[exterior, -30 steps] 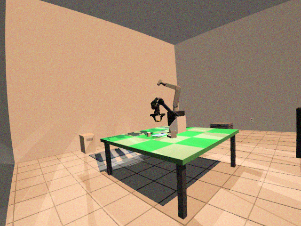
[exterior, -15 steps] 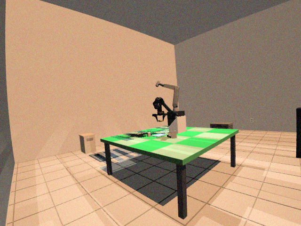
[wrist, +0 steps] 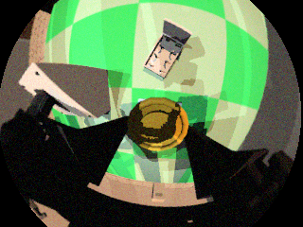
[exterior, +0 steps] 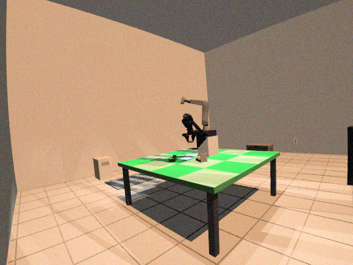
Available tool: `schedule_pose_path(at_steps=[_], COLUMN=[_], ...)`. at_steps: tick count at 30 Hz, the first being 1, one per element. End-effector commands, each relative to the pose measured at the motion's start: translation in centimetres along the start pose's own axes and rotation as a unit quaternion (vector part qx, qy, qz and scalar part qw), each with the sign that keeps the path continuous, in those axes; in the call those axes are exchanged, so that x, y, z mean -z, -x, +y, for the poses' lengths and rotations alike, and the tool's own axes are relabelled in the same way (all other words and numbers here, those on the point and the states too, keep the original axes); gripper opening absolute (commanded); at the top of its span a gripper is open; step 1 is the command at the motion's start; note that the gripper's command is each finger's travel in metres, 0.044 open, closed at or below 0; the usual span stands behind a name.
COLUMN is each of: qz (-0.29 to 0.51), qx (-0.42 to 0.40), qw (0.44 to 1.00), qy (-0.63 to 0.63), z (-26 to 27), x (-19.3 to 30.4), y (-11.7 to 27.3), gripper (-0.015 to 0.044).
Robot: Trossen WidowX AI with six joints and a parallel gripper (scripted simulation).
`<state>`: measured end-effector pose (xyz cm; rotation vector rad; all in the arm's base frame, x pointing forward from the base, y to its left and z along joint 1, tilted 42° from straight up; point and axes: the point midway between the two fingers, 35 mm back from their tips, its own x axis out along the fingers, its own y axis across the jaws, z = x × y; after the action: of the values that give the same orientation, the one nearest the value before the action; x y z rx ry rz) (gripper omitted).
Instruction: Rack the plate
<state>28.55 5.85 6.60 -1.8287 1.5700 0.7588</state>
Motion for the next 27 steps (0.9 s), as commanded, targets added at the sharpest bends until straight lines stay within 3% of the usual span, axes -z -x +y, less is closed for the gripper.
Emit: schedule_pose_path(at_steps=[1,14,27], qz=[-0.002,-0.001,0.002], qx=[-0.001,-0.001,-0.003], qw=[0.997,0.954,0.863], qy=[0.078,0.299,0.505], z=[0.6,2.4,4.2], x=[-0.8,-2.6,-4.0], y=[0.0,-0.1,-0.3], gripper=[0.0000,0.0000,0.0000])
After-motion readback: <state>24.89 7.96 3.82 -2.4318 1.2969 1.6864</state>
